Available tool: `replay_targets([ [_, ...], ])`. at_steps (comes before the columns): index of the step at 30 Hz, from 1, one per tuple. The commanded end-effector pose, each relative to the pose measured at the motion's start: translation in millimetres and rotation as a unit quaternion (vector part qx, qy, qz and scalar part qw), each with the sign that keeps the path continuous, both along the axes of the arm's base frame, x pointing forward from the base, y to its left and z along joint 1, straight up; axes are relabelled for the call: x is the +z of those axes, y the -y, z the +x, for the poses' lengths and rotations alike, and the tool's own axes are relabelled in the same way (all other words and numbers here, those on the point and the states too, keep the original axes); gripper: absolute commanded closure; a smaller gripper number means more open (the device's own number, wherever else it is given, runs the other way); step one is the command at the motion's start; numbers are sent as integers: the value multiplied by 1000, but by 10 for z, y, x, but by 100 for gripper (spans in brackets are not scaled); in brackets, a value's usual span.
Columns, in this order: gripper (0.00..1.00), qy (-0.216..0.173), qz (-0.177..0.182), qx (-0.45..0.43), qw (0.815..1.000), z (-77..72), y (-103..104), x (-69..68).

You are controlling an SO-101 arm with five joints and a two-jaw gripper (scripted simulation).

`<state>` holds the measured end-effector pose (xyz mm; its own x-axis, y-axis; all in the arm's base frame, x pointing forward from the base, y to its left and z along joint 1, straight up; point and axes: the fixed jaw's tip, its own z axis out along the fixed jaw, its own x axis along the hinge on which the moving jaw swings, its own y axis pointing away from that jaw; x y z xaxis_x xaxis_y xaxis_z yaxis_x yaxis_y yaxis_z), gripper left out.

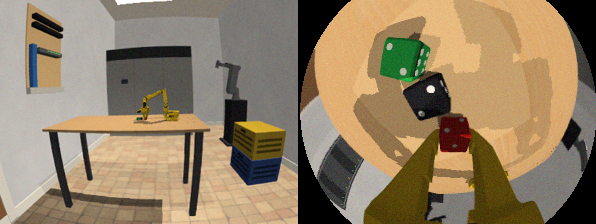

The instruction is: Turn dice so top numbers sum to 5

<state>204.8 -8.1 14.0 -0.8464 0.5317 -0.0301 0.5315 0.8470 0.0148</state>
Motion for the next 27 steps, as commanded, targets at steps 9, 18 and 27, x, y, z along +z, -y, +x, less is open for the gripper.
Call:
replay_targets([
  [9,90,12,-1,1,1000,27,21,23],
  [18,89,12,-1,1,1000,27,21,23],
  [27,81,12,-1,1,1000,27,21,23],
])
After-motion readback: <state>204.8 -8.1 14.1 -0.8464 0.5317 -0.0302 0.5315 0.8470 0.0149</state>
